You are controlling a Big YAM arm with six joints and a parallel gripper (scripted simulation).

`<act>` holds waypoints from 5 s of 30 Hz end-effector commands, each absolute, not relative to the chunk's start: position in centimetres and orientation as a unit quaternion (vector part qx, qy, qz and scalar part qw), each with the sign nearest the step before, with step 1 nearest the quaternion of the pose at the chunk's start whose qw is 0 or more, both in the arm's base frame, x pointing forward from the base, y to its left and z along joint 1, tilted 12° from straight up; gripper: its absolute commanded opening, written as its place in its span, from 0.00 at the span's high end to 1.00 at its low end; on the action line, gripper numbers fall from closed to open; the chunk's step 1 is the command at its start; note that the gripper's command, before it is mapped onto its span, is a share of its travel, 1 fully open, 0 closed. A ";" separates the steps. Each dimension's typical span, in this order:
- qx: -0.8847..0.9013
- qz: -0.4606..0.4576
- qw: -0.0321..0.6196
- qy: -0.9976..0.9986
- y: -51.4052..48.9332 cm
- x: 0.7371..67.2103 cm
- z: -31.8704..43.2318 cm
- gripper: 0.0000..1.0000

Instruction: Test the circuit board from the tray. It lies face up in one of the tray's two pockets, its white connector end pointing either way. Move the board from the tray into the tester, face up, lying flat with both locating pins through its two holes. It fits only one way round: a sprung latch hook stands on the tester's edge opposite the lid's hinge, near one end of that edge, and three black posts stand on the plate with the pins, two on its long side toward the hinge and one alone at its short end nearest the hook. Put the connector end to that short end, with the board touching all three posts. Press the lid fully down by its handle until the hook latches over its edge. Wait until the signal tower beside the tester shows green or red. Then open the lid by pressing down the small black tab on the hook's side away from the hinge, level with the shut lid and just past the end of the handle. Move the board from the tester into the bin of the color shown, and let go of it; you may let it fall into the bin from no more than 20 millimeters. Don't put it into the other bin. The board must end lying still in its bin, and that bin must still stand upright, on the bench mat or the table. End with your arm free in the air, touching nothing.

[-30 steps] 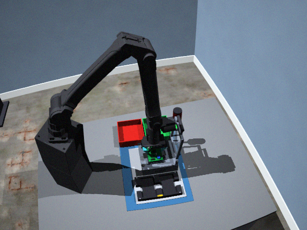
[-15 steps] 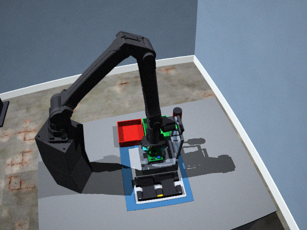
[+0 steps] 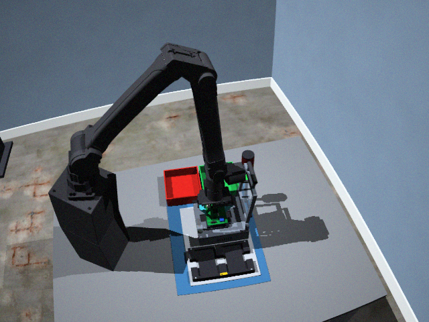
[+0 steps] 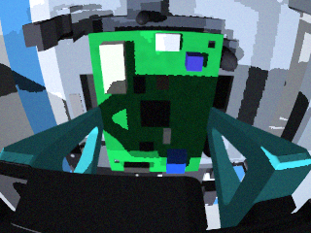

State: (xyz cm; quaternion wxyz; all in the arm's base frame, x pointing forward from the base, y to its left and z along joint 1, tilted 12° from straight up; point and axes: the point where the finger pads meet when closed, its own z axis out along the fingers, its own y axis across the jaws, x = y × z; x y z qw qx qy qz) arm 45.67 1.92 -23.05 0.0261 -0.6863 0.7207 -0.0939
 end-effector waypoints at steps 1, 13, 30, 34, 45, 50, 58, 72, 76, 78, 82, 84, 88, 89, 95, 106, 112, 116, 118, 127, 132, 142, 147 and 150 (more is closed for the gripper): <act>-0.686 -0.105 0.042 0.719 2.6 47.1 -21.2 0.28; -0.687 -0.102 0.038 0.718 2.7 46.6 -21.1 0.28; -0.687 -0.101 0.036 0.719 2.9 46.1 -19.7 0.28; -0.687 -0.101 0.037 0.719 3.0 45.9 -18.3 0.28; -0.685 -0.101 0.037 0.720 3.2 45.1 -14.3 0.28; -0.687 -0.101 0.037 0.718 3.5 44.9 -13.7 0.28; -0.685 -0.108 0.046 0.719 3.4 45.8 -13.0 0.28; -0.685 -0.108 0.046 0.719 3.4 45.8 -13.0 0.28; -0.685 -0.108 0.046 0.719 3.4 45.8 -12.9 0.28; -0.685 -0.109 0.048 0.718 3.8 46.0 -12.9 0.28; -0.686 -0.110 0.049 0.717 4.0 46.5 -13.0 0.28; -0.687 -0.100 0.036 0.719 4.2 45.7 -14.4 0.28; -0.687 -0.098 0.033 0.719 5.2 45.9 -14.9 0.28; -0.687 -0.098 0.032 0.719 5.5 46.0 -15.1 0.28; -0.687 -0.098 0.032 0.719 8.7 47.0 -16.2 0.28; -0.687 -0.098 0.034 0.719 15.2 49.1 -18.5 0.28; -0.687 -0.098 0.035 0.719 18.9 50.3 -19.7 0.28; -0.681 -0.098 0.034 0.725 19.0 51.0 -20.1 0.28; -0.687 -0.098 0.035 0.719 20.8 51.0 -20.4 0.28; -0.687 -0.098 0.037 0.719 23.2 51.7 -21.2 0.28; -0.682 -0.098 0.037 0.724 22.7 52.2 -21.2 0.28; -0.684 -0.096 0.029 0.723 22.1 51.3 -21.7 0.28; -0.684 -0.096 0.029 0.723 22.1 51.3 -21.7 0.28; -0.684 -0.096 0.029 0.723 22.1 51.3 -21.7 0.28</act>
